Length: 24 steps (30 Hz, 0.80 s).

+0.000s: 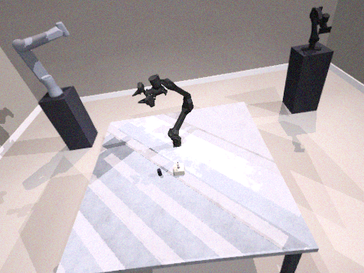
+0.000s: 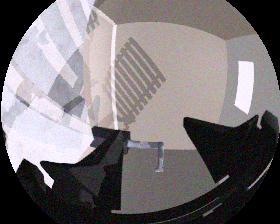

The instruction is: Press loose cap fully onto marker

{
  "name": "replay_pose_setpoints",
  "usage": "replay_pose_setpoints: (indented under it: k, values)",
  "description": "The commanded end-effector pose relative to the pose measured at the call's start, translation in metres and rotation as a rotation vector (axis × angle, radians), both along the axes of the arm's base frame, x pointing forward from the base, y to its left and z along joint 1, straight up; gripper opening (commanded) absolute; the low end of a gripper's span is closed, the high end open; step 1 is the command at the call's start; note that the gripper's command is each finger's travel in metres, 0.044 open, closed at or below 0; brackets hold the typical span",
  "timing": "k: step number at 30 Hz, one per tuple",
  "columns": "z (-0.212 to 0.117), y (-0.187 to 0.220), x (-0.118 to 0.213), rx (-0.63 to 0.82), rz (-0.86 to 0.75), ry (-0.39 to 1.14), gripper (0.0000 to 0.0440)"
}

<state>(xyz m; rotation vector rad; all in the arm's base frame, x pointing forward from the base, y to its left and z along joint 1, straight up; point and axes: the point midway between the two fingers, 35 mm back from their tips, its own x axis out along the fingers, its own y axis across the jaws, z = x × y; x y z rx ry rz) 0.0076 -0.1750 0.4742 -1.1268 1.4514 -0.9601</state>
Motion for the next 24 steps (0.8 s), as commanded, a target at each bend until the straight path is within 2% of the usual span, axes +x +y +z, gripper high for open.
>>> replay_pose_setpoints:
  k: [1, 24]
  values:
    - [-0.006, -0.006, 0.006, 0.027, 0.008, -0.007, 0.0320]
    - [-0.044, -0.041, 0.050, 0.201, 0.065, -0.049, 0.0320]
